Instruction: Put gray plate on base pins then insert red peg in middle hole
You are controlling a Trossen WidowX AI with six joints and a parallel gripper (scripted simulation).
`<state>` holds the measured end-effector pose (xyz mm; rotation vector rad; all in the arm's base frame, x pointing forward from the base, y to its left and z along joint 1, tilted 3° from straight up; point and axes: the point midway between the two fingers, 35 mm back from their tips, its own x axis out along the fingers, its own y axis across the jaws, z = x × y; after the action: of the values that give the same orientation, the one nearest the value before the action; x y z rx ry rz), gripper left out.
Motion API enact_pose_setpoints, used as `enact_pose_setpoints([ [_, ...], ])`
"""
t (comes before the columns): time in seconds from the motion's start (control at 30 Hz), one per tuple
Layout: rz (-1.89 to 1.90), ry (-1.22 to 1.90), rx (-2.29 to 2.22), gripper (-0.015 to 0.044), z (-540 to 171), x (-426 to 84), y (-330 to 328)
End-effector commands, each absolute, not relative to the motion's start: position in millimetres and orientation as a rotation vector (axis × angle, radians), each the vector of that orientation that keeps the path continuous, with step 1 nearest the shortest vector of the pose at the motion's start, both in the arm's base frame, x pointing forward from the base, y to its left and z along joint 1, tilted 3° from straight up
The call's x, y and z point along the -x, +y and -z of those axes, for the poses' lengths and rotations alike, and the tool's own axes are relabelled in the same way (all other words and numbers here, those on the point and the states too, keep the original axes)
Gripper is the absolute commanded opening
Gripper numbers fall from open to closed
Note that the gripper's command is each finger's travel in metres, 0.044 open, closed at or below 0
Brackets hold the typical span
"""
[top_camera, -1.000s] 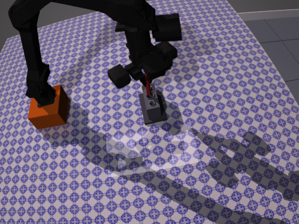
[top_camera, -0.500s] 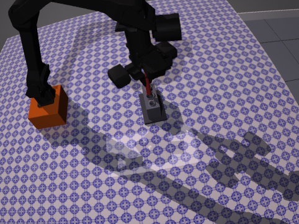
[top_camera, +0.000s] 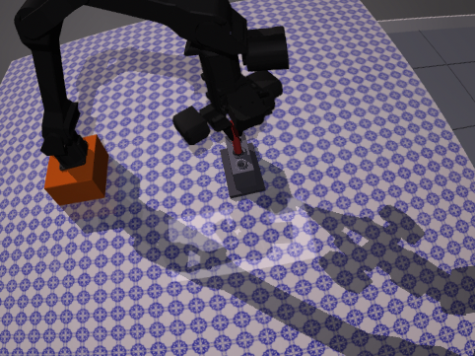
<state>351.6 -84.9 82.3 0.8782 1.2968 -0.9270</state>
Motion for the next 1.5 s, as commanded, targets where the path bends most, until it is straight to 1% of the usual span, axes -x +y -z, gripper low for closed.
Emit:
enact_pose_setpoints([
  [0.0,0.922,1.305,-0.876,0.0,-75.7,-351.6,-84.4],
  [1.33,0.927,1.3,-0.877,0.0,-75.5,-351.8,-84.4],
  [1.47,0.927,1.3,-0.877,0.0105,-75.5,-351.8,-84.4],
])
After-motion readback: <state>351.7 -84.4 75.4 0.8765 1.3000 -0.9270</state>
